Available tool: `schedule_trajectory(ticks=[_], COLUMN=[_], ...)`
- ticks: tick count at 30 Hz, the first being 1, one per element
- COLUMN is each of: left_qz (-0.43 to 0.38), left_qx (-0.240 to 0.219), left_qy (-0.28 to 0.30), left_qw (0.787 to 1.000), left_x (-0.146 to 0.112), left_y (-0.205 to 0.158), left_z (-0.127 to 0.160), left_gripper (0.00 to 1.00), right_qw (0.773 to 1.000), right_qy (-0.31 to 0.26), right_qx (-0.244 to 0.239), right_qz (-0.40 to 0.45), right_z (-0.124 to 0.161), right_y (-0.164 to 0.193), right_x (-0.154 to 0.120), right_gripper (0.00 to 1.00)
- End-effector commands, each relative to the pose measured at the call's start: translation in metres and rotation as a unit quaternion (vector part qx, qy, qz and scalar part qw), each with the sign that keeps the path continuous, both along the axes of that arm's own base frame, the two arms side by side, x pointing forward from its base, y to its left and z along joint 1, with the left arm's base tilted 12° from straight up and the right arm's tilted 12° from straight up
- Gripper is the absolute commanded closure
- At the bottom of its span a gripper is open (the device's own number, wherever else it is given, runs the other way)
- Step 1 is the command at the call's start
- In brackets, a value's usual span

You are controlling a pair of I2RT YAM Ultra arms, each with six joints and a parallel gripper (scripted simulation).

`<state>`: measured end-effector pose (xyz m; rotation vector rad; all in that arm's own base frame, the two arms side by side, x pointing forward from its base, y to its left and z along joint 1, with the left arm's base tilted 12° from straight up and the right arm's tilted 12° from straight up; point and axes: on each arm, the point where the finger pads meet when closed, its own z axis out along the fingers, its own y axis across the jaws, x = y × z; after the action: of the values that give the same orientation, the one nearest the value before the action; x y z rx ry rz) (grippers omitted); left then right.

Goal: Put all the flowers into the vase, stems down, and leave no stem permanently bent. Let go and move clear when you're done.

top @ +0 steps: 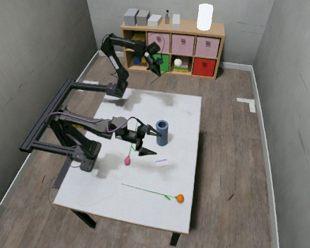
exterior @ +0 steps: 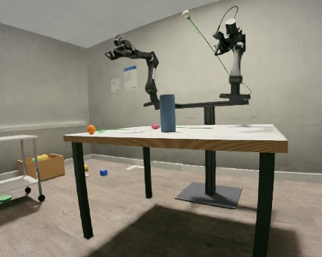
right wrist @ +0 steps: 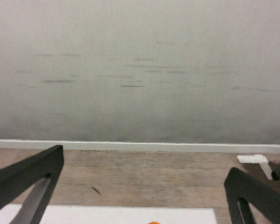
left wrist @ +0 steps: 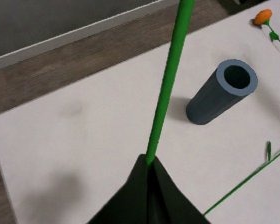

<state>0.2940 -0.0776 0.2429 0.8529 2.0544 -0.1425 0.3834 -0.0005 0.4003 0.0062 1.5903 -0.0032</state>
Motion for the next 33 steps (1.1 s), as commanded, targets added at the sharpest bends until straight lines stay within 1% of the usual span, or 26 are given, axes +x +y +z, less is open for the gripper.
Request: schedule_trajectory(ticks=[1, 7, 9, 10, 13, 15, 26, 30, 33], left_qz=[-0.017, -0.029, -0.031, -0.033, -0.038, -0.038, -0.055, -0.06, -0.062], left_qx=[-0.037, -0.069, -0.08, -0.085, -0.1, -0.1, -0.15, -0.165, -0.168], left_qy=[-0.039, -0.081, -0.079, -0.09, -0.109, -0.109, -0.169, -0.187, -0.193], left_qw=[0.998, 0.994, 0.993, 0.992, 0.988, 0.988, 0.973, 0.967, 0.965], left_x=[-0.004, -0.008, -0.01, -0.011, -0.012, -0.012, -0.016, -0.017, -0.017], left_y=[-0.008, -0.011, -0.012, -0.012, -0.013, -0.013, -0.015, -0.015, -0.015], left_z=[0.025, 0.053, 0.046, 0.053, 0.06, 0.06, 0.085, 0.088, 0.089], left_gripper=[1.0, 1.0, 1.0, 1.0, 1.0, 1.0, 1.0, 1.0, 1.0], right_qw=[1.0, 1.0, 1.0, 1.0, 1.0, 1.0, 1.0, 1.0, 1.0], right_qy=[-0.012, -0.012, -0.012, -0.012, -0.012, -0.012, -0.012, -0.012, -0.012], right_qx=[-0.003, -0.003, -0.003, -0.003, -0.003, -0.003, -0.003, -0.003, -0.003], right_qz=[0.008, 0.008, 0.008, 0.008, 0.008, 0.008, 0.008, 0.008, 0.008], right_z=[0.006, 0.006, 0.006, 0.006, 0.006, 0.006, 0.006, 0.006, 0.006], right_y=[0.003, 0.003, 0.003, 0.003, 0.003, 0.003, 0.003, 0.003, 0.003], right_x=[-0.002, -0.002, -0.002, -0.002, -0.002, -0.002, -0.002, -0.002, -0.002], right_gripper=[0.0, 0.0, 0.0, 0.0, 0.0, 0.0, 0.0, 0.0, 0.0])
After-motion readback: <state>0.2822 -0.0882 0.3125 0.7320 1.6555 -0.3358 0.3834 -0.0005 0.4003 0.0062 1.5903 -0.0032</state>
